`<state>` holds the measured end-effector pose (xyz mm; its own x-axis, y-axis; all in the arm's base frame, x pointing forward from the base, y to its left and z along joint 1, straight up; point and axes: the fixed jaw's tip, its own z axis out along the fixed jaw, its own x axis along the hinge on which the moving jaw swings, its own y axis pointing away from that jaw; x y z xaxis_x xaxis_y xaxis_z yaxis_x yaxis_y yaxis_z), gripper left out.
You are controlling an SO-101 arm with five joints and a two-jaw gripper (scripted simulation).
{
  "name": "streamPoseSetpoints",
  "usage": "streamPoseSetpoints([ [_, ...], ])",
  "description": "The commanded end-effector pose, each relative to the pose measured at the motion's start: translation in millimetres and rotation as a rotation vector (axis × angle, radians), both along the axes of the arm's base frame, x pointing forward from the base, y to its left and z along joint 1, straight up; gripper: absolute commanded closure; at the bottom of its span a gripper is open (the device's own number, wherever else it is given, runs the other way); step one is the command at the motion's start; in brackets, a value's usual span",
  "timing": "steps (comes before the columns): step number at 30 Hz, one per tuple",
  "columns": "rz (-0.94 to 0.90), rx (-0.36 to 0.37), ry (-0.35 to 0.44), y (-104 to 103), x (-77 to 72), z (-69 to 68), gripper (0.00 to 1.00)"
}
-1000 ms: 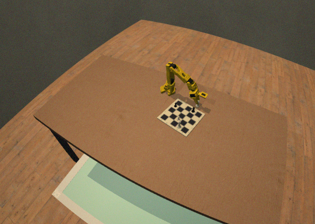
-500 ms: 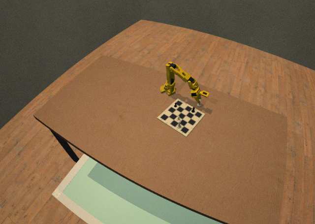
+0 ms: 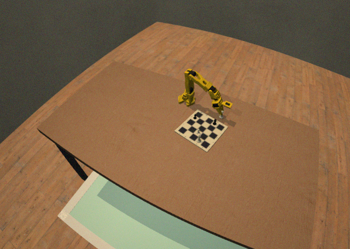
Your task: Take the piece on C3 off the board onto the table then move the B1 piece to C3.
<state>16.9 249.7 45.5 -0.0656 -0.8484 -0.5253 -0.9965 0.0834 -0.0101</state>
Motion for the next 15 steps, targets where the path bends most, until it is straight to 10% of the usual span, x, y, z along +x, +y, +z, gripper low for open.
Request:
streamPoseSetpoints([
  [1,0.005,-0.003,0.004,0.9,-2.6,-3.7,1.00],
  [15,0.005,-0.003,0.004,0.5,-2.6,-7.5,1.00],
])
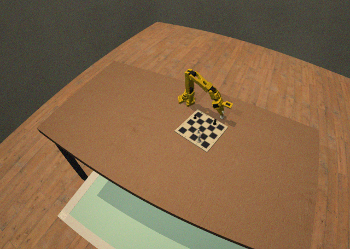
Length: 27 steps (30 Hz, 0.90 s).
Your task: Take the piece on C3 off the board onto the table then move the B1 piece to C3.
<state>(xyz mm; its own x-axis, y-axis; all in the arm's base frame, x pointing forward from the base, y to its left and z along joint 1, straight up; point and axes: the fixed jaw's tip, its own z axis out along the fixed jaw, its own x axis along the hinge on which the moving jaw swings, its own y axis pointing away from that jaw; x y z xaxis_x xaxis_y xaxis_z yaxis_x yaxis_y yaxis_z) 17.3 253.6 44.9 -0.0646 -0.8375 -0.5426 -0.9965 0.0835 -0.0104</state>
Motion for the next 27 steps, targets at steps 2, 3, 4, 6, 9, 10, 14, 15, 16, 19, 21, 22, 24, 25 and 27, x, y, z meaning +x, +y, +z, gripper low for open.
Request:
streamPoseSetpoints([
  [2,0.005,-0.024,0.006,-5,-3.1,-10.3,1.00],
  [3,0.005,-0.024,0.006,-7,-3.3,-12.6,1.00],
  [4,0.005,-0.024,0.006,-8,-3.4,-15.0,1.00],
  [6,0.006,-0.024,0.006,-10,-3.6,-18.3,1.00],
  [9,0.006,-0.024,0.006,-11,-3.6,-18.9,1.00],
  [10,0.006,-0.024,0.006,-11,-3.6,-19.0,1.00],
  [14,0.006,-0.024,0.006,-11,-3.6,-19.0,1.00],
  [15,0.006,-0.024,0.006,-11,-3.6,-19.0,1.00],
  [16,0.006,-0.024,0.006,-11,-3.6,-19.0,1.00],
  [19,0.006,-0.025,0.006,-11,-3.7,-19.0,1.00],
  [21,0.006,-0.025,0.006,-12,-3.7,-19.0,1.00],
  [22,0.006,-0.025,0.006,-12,-3.8,-19.0,1.00],
  [24,0.006,-0.025,0.006,-12,-3.8,-19.0,1.00],
  [25,0.006,-0.025,0.006,-12,-3.8,-19.0,1.00],
  [27,0.006,-0.025,0.006,-12,-3.8,-19.0,1.00],
])
